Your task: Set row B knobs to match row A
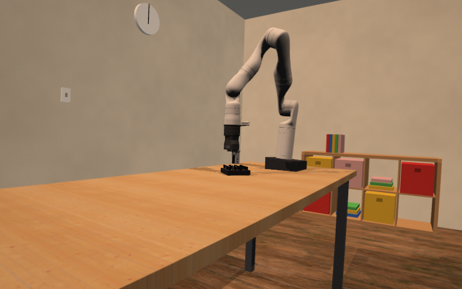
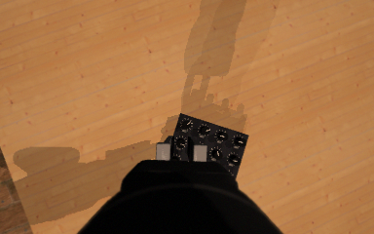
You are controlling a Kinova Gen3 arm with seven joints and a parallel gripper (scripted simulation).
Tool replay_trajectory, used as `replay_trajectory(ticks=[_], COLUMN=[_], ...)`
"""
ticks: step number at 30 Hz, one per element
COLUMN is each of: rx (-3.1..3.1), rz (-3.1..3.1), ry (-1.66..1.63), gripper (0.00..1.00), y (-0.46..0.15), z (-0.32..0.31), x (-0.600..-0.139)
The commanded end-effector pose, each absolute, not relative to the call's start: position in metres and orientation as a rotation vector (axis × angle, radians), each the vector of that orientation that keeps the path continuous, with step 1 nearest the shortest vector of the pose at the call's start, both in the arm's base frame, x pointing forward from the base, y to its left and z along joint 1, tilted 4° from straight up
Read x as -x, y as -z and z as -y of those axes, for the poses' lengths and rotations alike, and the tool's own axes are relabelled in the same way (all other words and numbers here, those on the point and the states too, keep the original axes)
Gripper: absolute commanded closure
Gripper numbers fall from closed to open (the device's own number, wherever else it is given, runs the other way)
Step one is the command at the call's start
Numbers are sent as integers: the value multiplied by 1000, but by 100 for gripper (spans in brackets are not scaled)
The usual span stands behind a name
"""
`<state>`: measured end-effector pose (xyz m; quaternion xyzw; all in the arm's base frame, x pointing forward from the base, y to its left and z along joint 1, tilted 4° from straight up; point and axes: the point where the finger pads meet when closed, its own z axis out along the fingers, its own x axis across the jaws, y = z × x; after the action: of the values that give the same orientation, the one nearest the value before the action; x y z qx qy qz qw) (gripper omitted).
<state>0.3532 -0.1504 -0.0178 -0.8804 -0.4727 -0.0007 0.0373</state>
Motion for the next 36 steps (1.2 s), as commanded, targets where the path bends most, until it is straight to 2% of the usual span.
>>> replay_trajectory(ticks=[1, 36], rx=[2703, 2703], rz=[1451, 1451], ry=[4, 4], gripper=[54, 54], y=[17, 31], z=[151, 150], x=[-354, -353])
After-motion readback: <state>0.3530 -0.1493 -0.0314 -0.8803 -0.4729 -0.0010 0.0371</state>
